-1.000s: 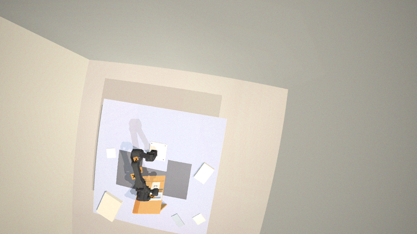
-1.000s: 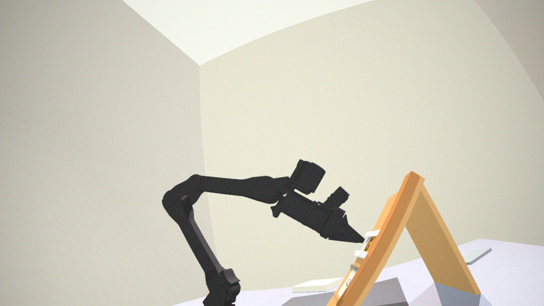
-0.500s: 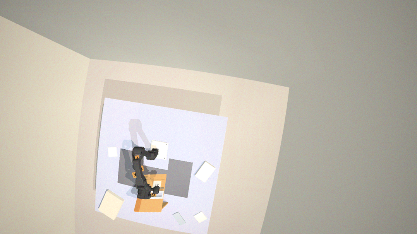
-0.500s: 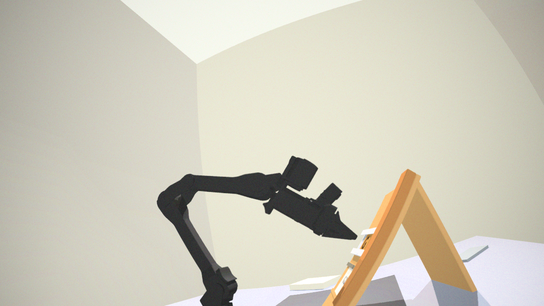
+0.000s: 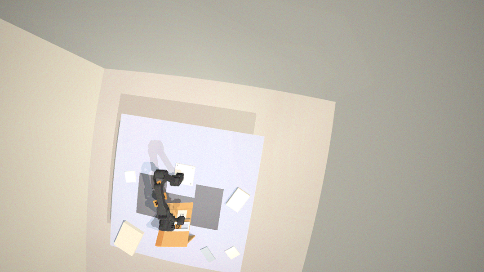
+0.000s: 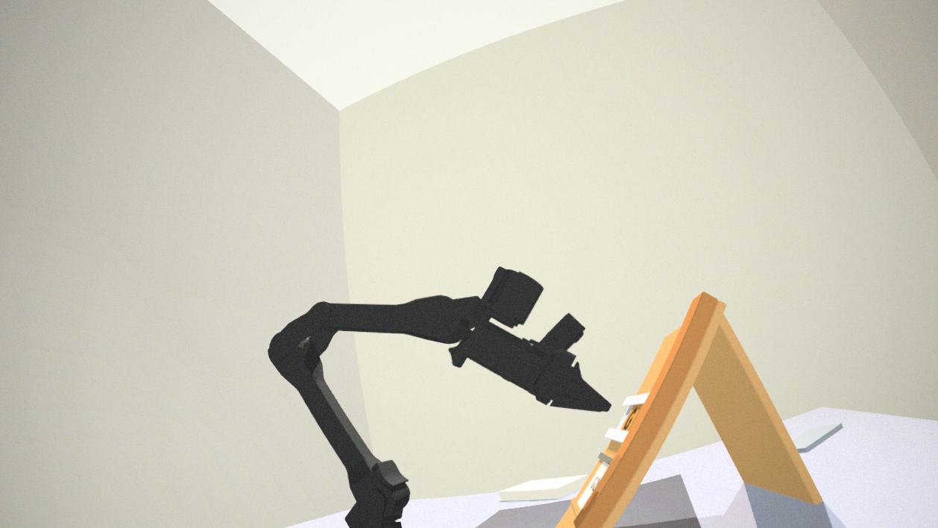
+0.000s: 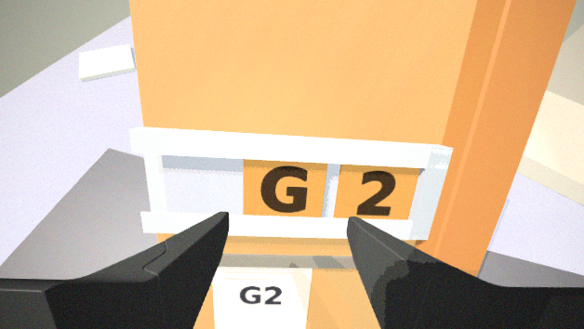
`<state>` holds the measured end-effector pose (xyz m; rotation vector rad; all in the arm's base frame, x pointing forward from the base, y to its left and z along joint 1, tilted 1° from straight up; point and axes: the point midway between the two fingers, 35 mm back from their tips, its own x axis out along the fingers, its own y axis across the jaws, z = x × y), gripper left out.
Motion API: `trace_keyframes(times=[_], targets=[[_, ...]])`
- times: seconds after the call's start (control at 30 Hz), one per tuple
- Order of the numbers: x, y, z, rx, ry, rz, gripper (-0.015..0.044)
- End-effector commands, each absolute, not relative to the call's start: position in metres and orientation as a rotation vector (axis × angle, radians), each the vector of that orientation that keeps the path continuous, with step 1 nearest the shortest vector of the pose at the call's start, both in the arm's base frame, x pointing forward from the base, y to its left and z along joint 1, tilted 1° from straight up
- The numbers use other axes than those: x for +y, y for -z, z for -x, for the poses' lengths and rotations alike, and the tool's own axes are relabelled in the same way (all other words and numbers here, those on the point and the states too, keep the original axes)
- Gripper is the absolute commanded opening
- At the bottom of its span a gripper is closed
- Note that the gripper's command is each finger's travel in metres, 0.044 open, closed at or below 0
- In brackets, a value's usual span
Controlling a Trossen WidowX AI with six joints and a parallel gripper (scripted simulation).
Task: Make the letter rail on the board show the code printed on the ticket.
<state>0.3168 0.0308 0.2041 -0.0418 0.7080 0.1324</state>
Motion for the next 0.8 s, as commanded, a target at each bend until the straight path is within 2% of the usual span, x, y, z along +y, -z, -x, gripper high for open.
trace_keyframes(times=[0.0, 0.23, 0.6, 0.77], targets=[[0.0317, -0.2070, -0.3156, 0.705, -0.137, 0.043, 0.0295], [0.0324, -0.2096, -0.3146, 0.705, -0.138, 0.043, 0.0295], [0.0319, -0.2067, -0.3147, 0.709, -0.136, 0.043, 0.0006], [0.0319, -0.2067, -0.3147, 0.709, -0.136, 0.043, 0.0000]])
